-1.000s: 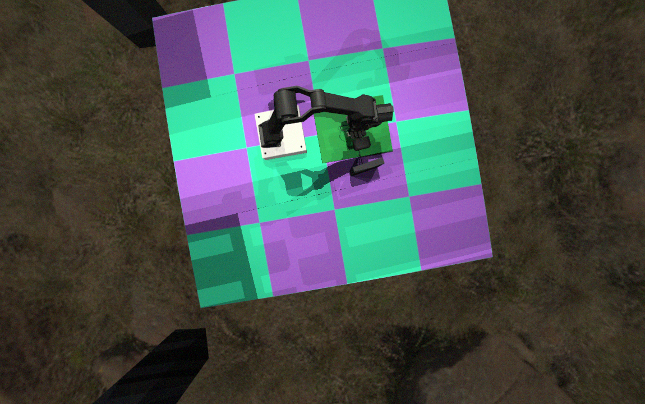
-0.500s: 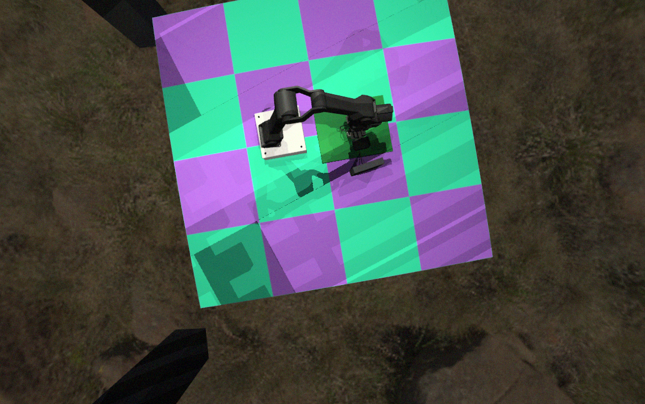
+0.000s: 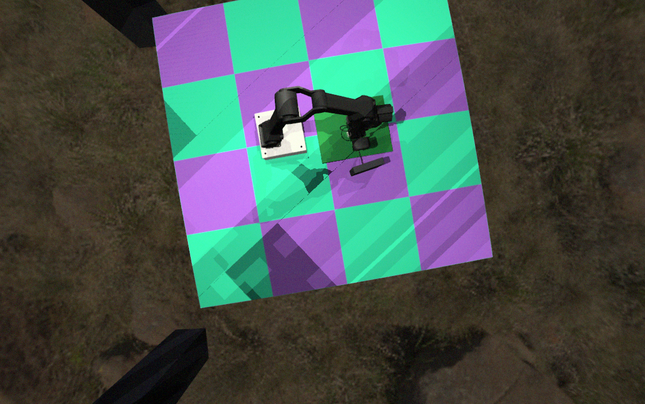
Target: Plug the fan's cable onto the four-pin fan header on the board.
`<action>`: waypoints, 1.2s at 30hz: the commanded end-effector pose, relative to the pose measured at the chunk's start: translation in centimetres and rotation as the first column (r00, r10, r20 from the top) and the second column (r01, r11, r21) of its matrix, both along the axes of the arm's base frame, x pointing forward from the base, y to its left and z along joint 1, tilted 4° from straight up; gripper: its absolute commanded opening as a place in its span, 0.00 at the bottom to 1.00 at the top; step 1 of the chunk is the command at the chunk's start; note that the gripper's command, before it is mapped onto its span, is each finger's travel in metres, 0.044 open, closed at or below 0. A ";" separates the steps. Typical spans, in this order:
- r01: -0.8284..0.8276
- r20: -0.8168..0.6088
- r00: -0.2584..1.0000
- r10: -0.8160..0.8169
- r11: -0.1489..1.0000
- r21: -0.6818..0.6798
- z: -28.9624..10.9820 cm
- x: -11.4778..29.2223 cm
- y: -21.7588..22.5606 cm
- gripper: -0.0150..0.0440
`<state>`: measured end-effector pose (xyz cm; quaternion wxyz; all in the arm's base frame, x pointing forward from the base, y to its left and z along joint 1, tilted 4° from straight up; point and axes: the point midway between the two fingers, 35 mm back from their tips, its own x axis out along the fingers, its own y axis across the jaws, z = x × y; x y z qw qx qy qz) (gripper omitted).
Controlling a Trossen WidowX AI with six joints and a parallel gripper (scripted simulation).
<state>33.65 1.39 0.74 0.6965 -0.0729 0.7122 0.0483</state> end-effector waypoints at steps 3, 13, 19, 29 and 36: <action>0.005 0.001 1.000 -0.005 1.000 -0.006 -0.2 0.0 -0.1 0.25; 0.004 0.001 1.000 -0.004 1.000 -0.006 -0.4 0.0 -0.1 0.25; 0.004 0.001 1.000 -0.004 1.000 -0.006 -0.9 0.0 -0.1 0.25; 0.004 0.001 1.000 -0.004 1.000 -0.006 -1.6 -0.1 -0.2 0.25; 0.004 0.001 1.000 -0.004 1.000 -0.006 -2.0 -0.1 -0.2 0.25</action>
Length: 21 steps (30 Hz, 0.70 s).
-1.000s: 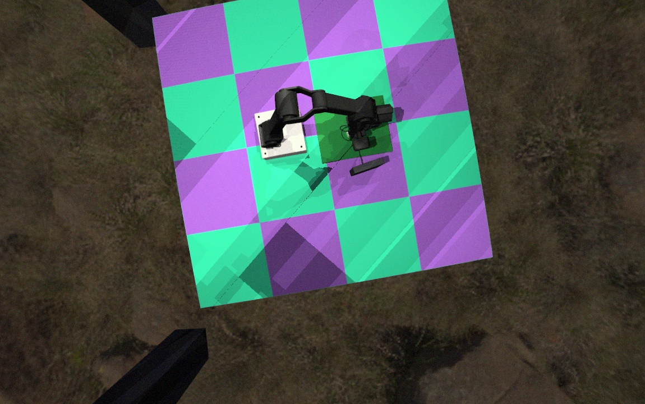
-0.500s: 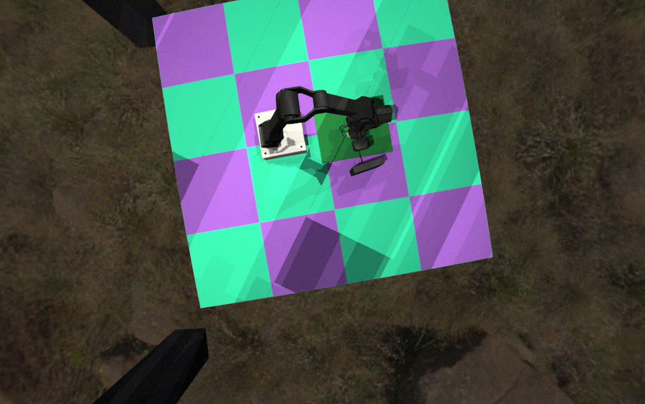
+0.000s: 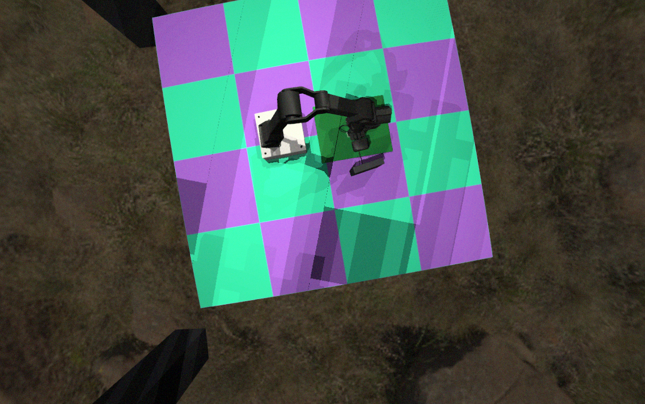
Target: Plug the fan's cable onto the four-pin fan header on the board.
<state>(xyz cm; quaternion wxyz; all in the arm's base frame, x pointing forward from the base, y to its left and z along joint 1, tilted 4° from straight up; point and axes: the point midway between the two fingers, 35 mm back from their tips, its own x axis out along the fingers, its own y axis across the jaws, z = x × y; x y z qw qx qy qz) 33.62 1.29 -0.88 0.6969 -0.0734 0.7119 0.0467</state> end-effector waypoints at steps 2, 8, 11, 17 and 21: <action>0.000 -0.001 1.000 0.000 1.000 0.000 0.0 0.0 0.0 0.30; 0.000 -0.001 1.000 0.000 1.000 0.000 0.0 0.0 0.0 0.57; 0.000 -0.001 1.000 0.000 1.000 0.000 0.0 0.0 0.0 0.69; 0.002 0.000 1.000 -0.002 1.000 -0.002 4.2 0.2 0.2 0.69; 0.002 0.000 1.000 -0.002 1.000 -0.002 5.4 0.1 0.2 0.69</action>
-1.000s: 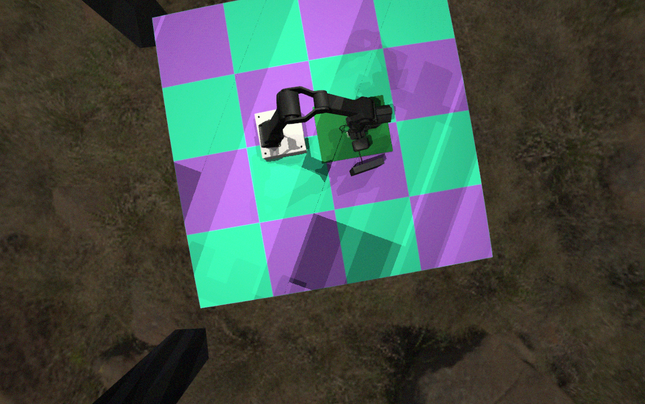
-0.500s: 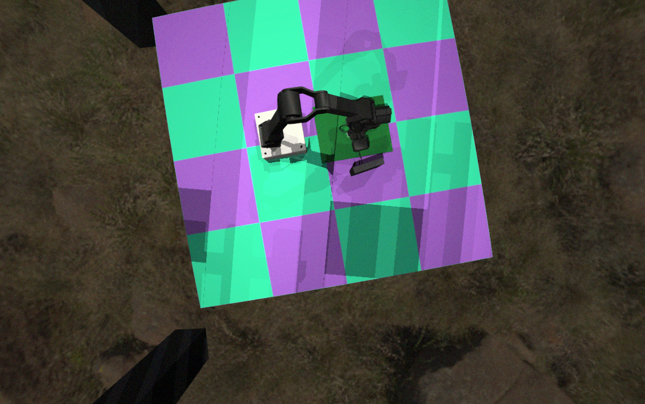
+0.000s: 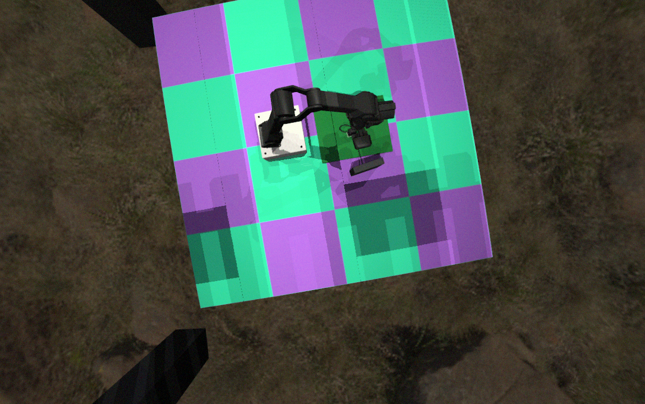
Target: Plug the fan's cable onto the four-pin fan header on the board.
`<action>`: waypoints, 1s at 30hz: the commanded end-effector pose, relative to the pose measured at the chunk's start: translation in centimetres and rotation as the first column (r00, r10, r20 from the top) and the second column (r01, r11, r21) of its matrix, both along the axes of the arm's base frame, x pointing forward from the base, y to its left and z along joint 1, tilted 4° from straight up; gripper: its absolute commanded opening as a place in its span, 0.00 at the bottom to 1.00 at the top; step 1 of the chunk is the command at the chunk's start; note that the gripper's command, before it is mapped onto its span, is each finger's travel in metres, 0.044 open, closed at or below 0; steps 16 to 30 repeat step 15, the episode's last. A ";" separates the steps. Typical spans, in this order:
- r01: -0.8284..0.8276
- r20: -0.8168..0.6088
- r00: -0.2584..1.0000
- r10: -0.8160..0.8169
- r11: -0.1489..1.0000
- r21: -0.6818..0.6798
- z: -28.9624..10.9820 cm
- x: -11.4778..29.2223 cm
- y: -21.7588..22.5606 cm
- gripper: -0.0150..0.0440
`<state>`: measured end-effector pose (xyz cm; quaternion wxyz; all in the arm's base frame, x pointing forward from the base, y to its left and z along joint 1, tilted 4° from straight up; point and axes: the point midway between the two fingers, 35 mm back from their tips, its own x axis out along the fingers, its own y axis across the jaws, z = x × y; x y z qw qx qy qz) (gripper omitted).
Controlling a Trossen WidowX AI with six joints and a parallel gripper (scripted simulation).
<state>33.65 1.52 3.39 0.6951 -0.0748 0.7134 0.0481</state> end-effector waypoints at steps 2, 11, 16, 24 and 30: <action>0.006 0.004 1.000 -0.006 1.000 -0.002 1.2 0.1 0.0 0.69; 0.006 0.010 1.000 -0.006 1.000 -0.002 1.8 6.6 0.6 0.69; 0.006 0.012 1.000 -0.006 1.000 -0.001 1.6 9.7 0.9 0.69; 0.006 0.012 1.000 -0.006 1.000 -0.001 1.6 9.7 0.9 0.69; 0.006 0.012 1.000 -0.006 1.000 -0.001 1.6 9.7 0.9 0.69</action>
